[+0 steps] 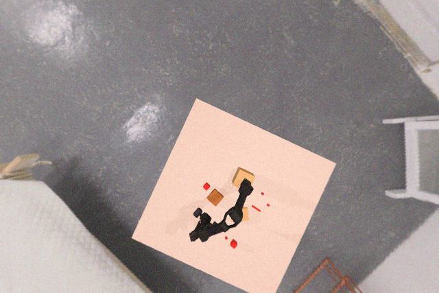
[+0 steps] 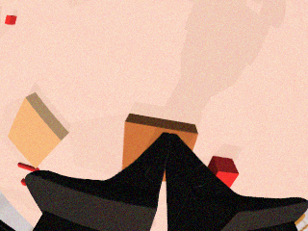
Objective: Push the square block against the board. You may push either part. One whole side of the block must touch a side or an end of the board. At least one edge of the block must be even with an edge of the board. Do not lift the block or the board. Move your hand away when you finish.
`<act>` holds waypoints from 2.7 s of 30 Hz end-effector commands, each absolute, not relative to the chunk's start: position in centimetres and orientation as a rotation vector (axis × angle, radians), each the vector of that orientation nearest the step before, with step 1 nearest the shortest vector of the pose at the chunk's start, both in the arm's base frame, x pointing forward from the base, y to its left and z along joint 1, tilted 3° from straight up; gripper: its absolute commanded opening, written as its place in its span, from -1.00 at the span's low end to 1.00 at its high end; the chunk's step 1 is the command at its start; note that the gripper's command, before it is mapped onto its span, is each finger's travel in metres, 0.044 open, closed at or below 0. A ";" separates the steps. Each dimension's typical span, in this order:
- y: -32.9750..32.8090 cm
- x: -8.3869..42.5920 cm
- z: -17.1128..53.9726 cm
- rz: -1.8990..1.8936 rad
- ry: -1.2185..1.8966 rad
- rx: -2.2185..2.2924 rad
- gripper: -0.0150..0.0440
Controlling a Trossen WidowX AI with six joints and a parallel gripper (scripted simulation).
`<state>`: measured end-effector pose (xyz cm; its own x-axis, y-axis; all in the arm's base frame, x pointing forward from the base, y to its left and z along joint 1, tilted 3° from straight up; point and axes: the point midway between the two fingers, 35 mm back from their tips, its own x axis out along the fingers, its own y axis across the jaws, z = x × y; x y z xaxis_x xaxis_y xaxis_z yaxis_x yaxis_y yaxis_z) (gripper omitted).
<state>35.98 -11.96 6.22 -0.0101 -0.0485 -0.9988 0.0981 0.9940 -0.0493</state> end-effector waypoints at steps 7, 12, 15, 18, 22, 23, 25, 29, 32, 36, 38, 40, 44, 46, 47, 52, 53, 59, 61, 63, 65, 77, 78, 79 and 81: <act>-13.7 34.0 5.2 -0.318 1.554 0.237 -0.49; -14.8 32.5 4.5 -0.453 1.529 0.370 -0.49; -15.4 31.6 4.1 -0.533 1.509 0.449 -0.49; -15.9 30.7 3.7 -0.613 1.487 0.529 -0.49; -16.5 29.5 3.1 -0.720 1.452 0.634 -0.49; -16.7 29.1 3.0 -0.746 1.442 0.660 -0.49; -17.0 28.5 2.7 -0.799 1.422 0.712 -0.49; -17.5 27.2 2.1 -0.904 1.377 0.816 -0.49; -17.8 26.2 1.7 -0.982 1.339 0.893 -0.49; -18.2 24.8 1.1 -1.085 1.284 0.995 -0.49; -18.3 24.2 0.9 -1.136 1.254 1.046 -0.49; -18.4 23.5 0.6 -1.187 1.222 1.096 -0.49; -18.6 22.1 0.0 -1.287 1.155 1.196 -0.49; -18.7 21.6 -0.2 -1.319 1.131 1.229 -0.49; -18.7 21.6 -0.2 -1.323 1.128 1.233 -0.49; -18.7 21.6 -0.2 -1.323 1.128 1.233 -0.49; -18.7 21.6 -0.2 -1.323 1.128 1.233 -0.49; -19.1 21.5 -5.5 -1.324 1.128 1.233 -0.49; -19.1 21.5 -5.7 -1.324 1.129 1.233 -0.49; -19.1 21.5 -5.7 -1.324 1.129 1.233 -0.49; -19.1 21.5 -5.7 -1.324 1.129 1.233 -0.49; -17.4 21.9 -5.8 -1.323 1.129 1.234 -0.49; -17.3 21.9 -5.8 -1.322 1.129 1.234 -0.49; -17.1 22.0 -5.8 -1.322 1.129 1.234 -0.49; -16.8 22.0 -5.9 -1.322 1.130 1.234 -0.49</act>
